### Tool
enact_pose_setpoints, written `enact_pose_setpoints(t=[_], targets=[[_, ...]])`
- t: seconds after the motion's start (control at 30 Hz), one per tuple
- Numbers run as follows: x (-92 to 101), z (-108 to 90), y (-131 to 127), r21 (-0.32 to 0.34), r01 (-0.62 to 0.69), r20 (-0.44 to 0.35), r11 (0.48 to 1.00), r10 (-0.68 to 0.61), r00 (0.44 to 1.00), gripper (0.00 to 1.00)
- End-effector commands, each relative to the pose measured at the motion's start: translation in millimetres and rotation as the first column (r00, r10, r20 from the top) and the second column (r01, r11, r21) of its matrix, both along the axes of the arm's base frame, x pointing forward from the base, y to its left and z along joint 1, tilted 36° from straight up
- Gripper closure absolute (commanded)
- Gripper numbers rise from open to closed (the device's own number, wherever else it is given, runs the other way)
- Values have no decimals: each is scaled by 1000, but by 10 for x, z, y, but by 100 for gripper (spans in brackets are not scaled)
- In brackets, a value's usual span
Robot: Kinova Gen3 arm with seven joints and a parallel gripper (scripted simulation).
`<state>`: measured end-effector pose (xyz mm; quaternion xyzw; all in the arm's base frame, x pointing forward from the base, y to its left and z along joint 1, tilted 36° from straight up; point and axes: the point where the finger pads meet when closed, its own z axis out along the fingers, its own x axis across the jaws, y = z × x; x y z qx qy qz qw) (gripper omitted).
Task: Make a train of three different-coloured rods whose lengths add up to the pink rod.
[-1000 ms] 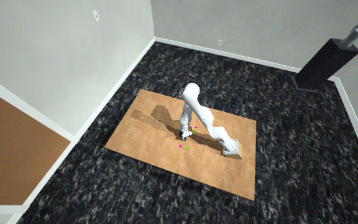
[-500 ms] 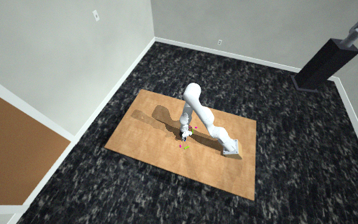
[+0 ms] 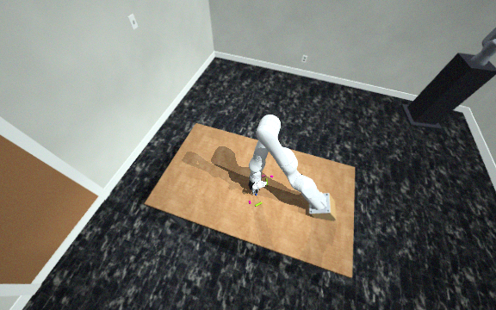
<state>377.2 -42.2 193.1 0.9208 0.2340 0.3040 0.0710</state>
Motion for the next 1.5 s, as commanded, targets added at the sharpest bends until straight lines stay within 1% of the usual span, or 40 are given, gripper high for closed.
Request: enact_pose_setpoints(t=[0.0,0.83,1.47], targets=[[-27,18,-150,0,40,2,999,-40,999,46],[-147,181,-147,0,40,2,999,-40,999,46],[-315,409,-144,0,40,2,999,-40,999,46]])
